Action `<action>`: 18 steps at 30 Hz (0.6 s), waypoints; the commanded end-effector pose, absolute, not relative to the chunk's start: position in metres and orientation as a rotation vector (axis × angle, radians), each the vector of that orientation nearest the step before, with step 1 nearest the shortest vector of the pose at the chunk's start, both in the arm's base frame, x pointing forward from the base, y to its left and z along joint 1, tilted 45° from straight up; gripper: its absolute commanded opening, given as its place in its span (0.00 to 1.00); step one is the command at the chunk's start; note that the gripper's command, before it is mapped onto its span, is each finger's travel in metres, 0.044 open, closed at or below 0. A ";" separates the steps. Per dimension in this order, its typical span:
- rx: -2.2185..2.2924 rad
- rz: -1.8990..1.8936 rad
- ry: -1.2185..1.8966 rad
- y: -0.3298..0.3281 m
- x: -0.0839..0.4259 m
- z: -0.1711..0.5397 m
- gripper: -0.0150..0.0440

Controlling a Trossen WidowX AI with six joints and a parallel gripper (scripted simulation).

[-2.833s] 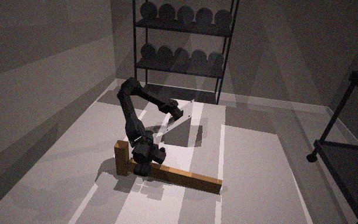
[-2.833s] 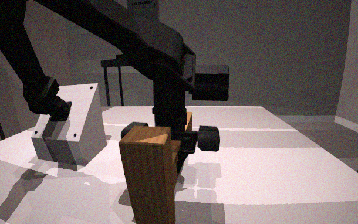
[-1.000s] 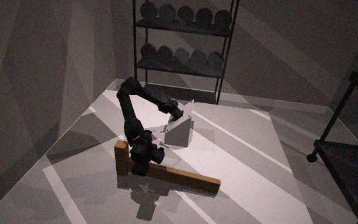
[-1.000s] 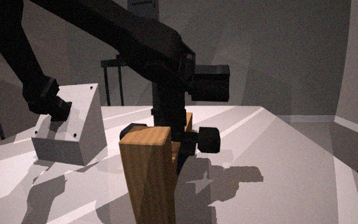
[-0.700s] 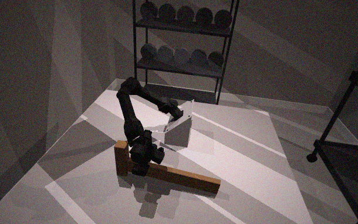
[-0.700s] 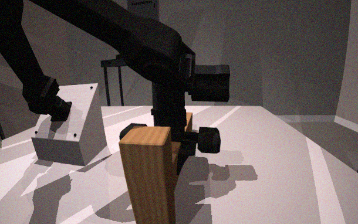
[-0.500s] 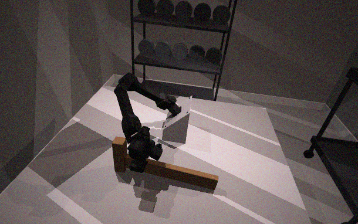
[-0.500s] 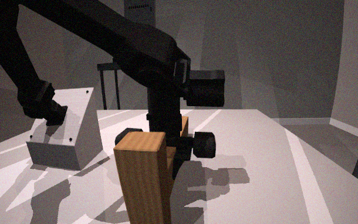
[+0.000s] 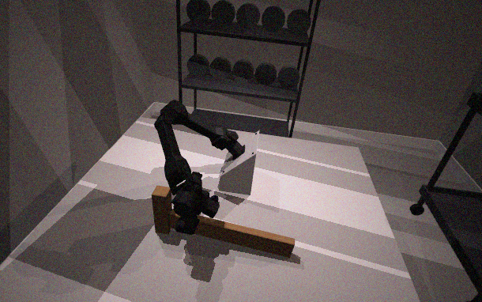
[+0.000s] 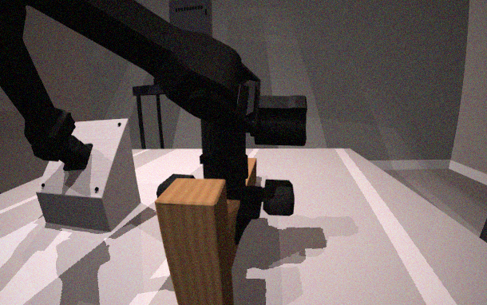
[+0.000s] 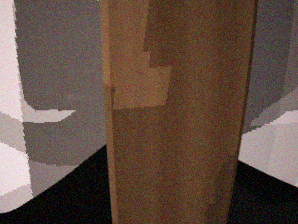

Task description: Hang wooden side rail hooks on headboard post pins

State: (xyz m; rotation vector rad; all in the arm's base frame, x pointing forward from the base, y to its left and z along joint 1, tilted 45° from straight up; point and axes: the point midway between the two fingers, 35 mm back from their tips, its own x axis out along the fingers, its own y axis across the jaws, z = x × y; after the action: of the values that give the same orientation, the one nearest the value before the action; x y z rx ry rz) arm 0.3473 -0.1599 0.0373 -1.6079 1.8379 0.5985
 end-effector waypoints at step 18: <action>-1.622 0.584 1.822 -0.161 0.351 0.041 0.25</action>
State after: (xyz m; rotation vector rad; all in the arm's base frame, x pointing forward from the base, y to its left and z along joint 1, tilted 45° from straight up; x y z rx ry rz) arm 0.3485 -0.1612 0.0368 -1.6095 1.8301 0.6020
